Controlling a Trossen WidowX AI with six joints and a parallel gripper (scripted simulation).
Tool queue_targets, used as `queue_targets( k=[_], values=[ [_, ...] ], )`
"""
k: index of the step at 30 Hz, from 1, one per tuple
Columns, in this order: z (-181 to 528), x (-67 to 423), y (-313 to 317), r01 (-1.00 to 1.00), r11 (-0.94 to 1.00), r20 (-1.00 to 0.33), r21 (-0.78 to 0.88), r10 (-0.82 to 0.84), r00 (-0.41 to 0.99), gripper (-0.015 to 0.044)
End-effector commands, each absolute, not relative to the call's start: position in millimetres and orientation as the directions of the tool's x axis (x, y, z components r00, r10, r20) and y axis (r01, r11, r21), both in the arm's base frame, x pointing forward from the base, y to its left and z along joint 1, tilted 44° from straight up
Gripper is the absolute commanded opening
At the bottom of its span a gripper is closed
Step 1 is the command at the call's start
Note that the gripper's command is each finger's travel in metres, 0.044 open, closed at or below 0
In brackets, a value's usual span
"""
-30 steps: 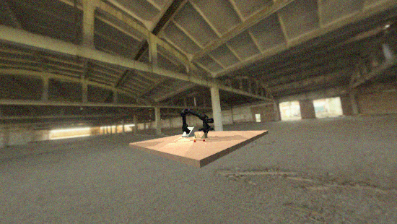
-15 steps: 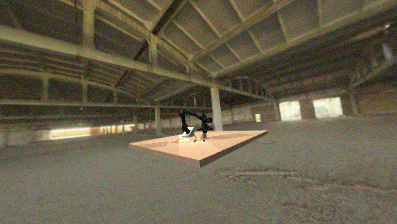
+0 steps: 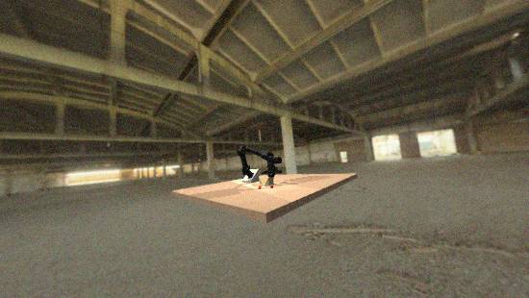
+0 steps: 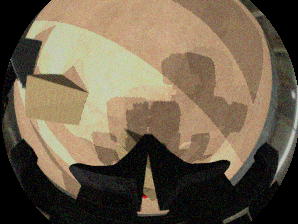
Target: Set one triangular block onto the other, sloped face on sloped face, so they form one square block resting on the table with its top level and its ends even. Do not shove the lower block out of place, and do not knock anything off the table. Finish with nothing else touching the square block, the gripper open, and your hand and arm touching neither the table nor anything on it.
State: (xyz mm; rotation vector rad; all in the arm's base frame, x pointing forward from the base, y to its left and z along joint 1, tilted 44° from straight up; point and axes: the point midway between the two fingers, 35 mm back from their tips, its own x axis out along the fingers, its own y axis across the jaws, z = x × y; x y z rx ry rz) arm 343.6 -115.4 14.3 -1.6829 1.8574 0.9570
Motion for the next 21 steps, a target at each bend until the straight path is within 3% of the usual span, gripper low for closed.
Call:
queue_targets(
  k=[1,11,18,21],
  values=[
    [20.6,345.0,-123.6,-0.982,0.017,-0.727,0.189,-0.67,-0.151,0.0],
    [73.4,356.2,-62.7,-0.982,0.011,-0.733,0.19,-0.663,-0.15,0.0],
    [70.9,358.8,-62.9,-0.985,0.009,-0.733,0.173,-0.667,-0.135,0.0184],
    [75.6,362.1,-66.7,-0.981,0.191,-0.735,0.027,-0.662,-0.149,0.0263]
  ],
)
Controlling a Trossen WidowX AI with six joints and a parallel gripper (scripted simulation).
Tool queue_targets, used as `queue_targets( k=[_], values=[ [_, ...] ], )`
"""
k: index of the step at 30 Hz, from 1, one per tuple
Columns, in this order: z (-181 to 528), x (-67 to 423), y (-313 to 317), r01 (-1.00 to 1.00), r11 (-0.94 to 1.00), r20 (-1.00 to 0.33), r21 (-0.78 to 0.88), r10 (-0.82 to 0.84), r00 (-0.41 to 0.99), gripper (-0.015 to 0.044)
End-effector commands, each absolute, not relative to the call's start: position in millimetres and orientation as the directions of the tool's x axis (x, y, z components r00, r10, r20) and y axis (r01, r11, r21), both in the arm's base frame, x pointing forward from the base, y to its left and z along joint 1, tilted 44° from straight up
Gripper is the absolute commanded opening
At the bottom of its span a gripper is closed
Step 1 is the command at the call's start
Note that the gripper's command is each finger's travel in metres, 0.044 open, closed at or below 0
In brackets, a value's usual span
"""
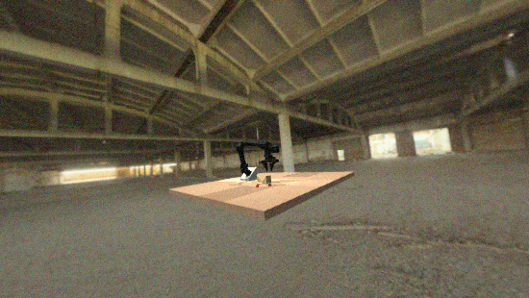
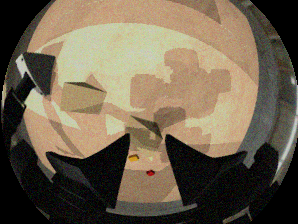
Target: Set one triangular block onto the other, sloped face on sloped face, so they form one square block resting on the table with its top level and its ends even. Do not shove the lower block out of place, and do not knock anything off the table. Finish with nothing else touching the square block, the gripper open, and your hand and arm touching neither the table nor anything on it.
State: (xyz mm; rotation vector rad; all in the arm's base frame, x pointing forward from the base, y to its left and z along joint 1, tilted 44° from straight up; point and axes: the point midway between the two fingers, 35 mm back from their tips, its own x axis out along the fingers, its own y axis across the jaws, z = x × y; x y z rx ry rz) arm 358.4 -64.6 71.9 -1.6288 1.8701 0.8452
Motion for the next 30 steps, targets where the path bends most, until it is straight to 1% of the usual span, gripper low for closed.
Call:
queue_targets(
  k=[1,4,7,10,12,16,18,30],
  values=[
    [77.6,363.5,-68.3,-0.963,0.268,-0.735,-0.036,-0.66,-0.156,0.0289],
    [83.7,367.2,-73.4,-0.85,0.478,-0.738,-0.222,-0.652,-0.174,0.0368],
    [89.9,370.4,-78.6,-0.659,0.644,-0.74,-0.389,-0.644,-0.193,0.044],
    [96.0,373.2,-84.0,-0.408,0.747,-0.742,-0.524,-0.636,-0.211,0.044],
    [100.1,374.8,-87.6,-0.22,0.776,-0.744,-0.591,-0.63,-0.224,0.044],
    [108.3,377.3,-95.1,0.173,0.73,-0.746,-0.662,-0.618,-0.248,0.044],
    [111.0,377.9,-97.5,0.298,0.685,-0.747,-0.665,-0.614,-0.256,0.044],
    [111.3,378.0,-97.8,0.314,0.678,-0.747,-0.664,-0.613,-0.256,0.044]
  ],
)
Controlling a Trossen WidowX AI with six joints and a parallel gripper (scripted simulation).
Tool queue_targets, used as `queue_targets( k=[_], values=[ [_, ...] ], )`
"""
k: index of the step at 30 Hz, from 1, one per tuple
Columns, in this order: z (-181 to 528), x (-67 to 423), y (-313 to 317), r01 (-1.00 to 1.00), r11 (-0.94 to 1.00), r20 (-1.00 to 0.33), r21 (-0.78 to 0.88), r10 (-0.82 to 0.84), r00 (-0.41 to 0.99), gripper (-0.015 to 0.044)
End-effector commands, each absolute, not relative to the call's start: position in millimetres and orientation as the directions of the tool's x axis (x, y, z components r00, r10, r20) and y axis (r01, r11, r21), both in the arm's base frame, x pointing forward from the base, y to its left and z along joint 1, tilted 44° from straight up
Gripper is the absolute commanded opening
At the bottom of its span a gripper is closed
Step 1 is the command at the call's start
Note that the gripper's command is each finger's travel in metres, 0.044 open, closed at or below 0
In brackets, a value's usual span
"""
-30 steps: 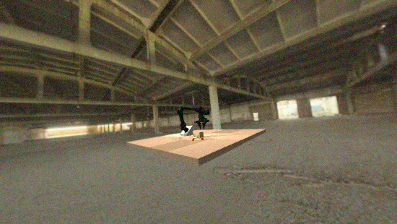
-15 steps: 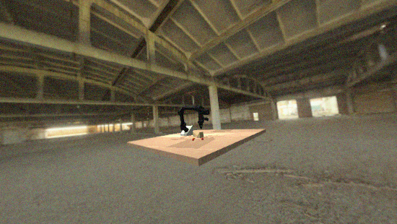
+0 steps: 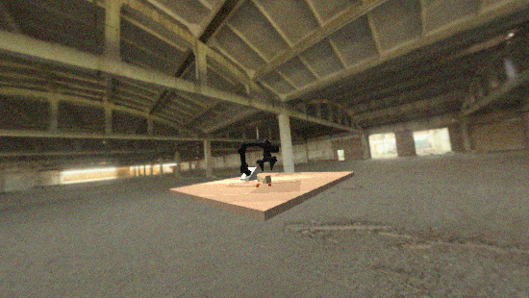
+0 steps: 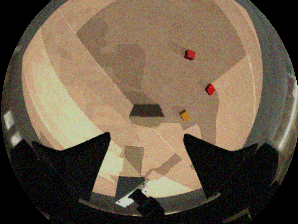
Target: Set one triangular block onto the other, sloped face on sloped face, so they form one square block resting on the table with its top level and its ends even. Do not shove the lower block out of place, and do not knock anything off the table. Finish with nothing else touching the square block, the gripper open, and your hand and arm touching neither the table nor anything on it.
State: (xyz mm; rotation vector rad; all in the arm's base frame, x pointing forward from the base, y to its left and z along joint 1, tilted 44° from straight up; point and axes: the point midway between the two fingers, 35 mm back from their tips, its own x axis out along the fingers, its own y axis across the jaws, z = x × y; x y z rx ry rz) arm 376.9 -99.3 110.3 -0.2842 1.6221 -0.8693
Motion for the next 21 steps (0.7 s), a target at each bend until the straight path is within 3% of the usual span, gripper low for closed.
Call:
queue_targets(
  k=[1,21],
  values=[
    [111.3,378.0,-97.8,0.314,0.678,-0.747,-0.664,-0.613,-0.256,0.044],
    [89.9,373.3,-116.3,0.294,0.68,-0.741,-0.671,-0.614,-0.272,0.044]
  ],
)
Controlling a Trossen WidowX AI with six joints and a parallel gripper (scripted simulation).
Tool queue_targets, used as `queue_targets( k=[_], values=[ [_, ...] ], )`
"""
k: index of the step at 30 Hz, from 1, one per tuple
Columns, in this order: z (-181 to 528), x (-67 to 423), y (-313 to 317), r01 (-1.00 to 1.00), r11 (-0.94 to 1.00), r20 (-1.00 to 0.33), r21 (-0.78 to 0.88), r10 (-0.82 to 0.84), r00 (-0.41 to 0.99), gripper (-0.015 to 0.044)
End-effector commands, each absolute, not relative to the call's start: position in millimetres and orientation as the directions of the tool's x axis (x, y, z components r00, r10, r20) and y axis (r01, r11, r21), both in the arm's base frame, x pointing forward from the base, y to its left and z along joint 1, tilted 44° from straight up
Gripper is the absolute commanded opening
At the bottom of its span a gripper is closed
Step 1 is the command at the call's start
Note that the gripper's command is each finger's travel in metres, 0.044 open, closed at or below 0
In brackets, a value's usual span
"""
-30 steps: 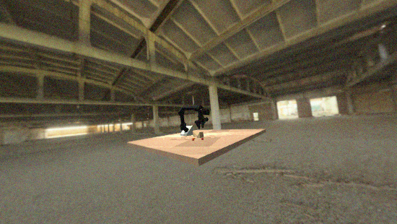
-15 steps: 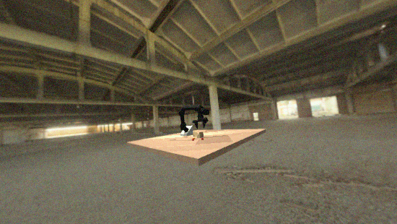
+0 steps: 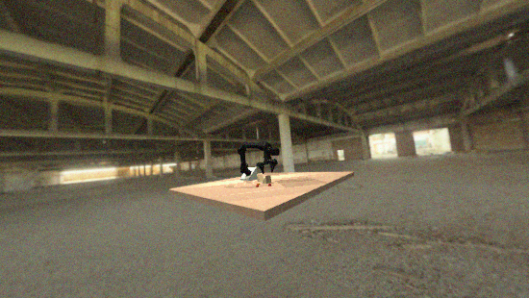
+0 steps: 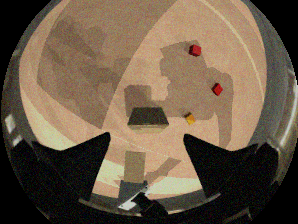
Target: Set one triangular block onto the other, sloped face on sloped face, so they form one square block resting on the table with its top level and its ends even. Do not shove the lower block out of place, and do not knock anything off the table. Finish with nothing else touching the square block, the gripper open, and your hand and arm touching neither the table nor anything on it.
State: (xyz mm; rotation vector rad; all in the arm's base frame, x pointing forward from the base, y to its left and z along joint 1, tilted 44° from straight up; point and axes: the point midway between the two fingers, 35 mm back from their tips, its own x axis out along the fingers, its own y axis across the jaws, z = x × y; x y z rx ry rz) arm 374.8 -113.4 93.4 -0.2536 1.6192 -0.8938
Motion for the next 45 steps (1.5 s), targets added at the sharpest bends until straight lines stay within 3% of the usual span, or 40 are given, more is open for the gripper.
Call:
queue_targets(
  k=[1,45],
  values=[
    [88.6,372.9,-117.3,0.293,0.68,-0.741,-0.672,-0.614,-0.273,0.044],
    [38.3,349.3,-159.5,0.244,0.686,-0.725,-0.686,-0.613,-0.314,0.044]
  ],
)
